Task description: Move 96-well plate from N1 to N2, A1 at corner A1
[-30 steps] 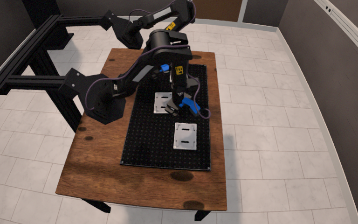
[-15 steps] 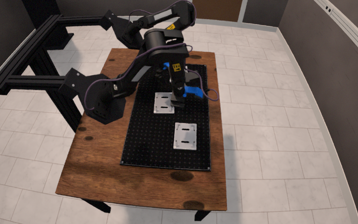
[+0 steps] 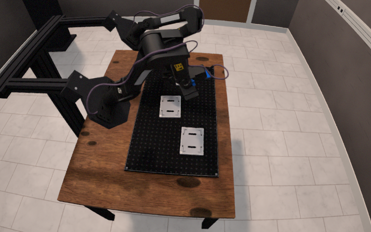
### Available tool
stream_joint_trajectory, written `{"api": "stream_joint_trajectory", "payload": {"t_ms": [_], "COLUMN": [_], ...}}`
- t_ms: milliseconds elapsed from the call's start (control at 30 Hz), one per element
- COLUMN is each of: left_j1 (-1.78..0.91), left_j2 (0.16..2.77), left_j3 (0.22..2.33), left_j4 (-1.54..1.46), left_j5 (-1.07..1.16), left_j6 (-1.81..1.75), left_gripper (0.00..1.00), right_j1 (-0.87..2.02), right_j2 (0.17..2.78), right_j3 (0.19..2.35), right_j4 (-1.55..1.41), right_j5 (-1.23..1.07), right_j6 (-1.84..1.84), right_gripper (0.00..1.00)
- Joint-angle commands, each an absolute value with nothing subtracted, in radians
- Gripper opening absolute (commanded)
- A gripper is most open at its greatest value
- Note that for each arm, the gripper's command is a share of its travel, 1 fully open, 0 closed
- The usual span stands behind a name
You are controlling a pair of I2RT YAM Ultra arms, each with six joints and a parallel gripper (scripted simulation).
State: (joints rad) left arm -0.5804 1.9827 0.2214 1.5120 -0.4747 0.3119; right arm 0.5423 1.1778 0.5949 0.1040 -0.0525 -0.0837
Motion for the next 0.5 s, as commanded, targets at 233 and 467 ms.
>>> {"api": "stream_joint_trajectory", "payload": {"t_ms": [233, 467], "left_j1": [-0.523, -0.467], "left_j2": [2.002, 2.015], "left_j3": [0.208, 0.233], "left_j4": [1.571, 1.571], "left_j5": [-0.626, -0.692], "left_j6": [-0.066, -0.308], "left_gripper": [1.00, 1.00], "right_j1": [0.619, 0.665], "right_j2": [1.084, 1.039], "right_j3": [0.571, 0.556], "right_j4": [0.168, 0.198], "right_j5": [-0.208, -0.294], "right_j6": [-0.471, -0.696], "right_gripper": [1.00, 1.00]}}
